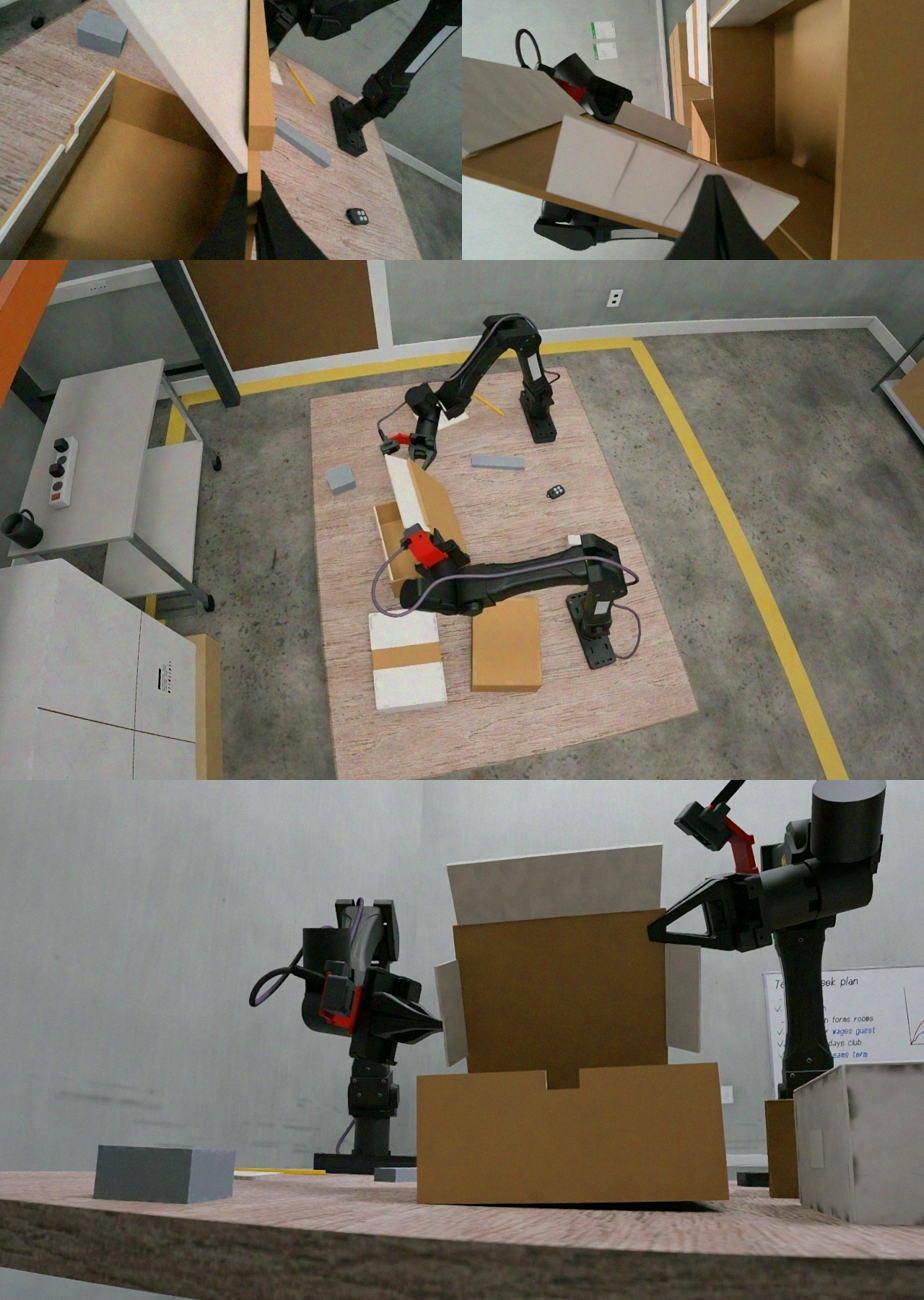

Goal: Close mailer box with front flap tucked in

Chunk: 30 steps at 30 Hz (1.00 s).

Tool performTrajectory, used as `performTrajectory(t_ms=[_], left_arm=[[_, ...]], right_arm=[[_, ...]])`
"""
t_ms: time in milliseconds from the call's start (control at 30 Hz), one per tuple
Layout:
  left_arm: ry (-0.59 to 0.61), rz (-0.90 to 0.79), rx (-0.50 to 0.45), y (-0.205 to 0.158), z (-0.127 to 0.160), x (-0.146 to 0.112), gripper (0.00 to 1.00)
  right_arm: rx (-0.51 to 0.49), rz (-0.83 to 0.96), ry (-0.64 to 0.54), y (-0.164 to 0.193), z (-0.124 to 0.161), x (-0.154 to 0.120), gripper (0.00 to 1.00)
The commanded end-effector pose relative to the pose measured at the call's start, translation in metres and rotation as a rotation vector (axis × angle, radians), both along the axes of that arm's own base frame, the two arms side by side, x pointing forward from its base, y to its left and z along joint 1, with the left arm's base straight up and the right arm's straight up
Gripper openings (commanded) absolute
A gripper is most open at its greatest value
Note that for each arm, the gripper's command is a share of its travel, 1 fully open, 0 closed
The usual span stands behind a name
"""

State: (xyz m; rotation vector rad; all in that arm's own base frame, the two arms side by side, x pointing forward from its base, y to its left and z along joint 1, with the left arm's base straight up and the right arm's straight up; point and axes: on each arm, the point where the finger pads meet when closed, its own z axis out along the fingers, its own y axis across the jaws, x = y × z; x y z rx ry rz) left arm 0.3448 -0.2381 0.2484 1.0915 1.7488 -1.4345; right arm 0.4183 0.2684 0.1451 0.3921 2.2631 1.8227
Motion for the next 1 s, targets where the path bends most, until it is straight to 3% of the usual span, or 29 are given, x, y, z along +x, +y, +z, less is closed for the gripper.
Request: performTrajectory(t_ms=[0, 567, 633, 667, 700, 967], left_arm=[[-0.035, -0.012, 0.016, -0.004, 0.001, -0.007, 0.01], [-0.036, -0.012, 0.016, -0.005, 0.001, -0.007, 0.01], [-0.036, -0.012, 0.016, -0.005, 0.001, -0.007, 0.01], [-0.036, -0.012, 0.016, -0.005, 0.001, -0.007, 0.01], [-0.036, -0.012, 0.016, -0.005, 0.001, -0.007, 0.01], [-0.036, -0.012, 0.016, -0.005, 0.001, -0.007, 0.01]], right_arm=[[0.024, 0.080, -0.040, 0.025, 0.009, -0.008, 0.01], [0.033, 0.114, -0.033, 0.037, 0.006, -0.011, 0.01], [0.038, 0.113, -0.053, 0.037, 0.016, -0.012, 0.01], [0.045, 0.109, -0.095, 0.032, 0.037, -0.014, 0.01], [0.035, 0.110, -0.059, 0.029, 0.024, -0.022, 0.01], [0.034, 0.115, -0.056, 0.024, 0.026, -0.030, 0.01]])
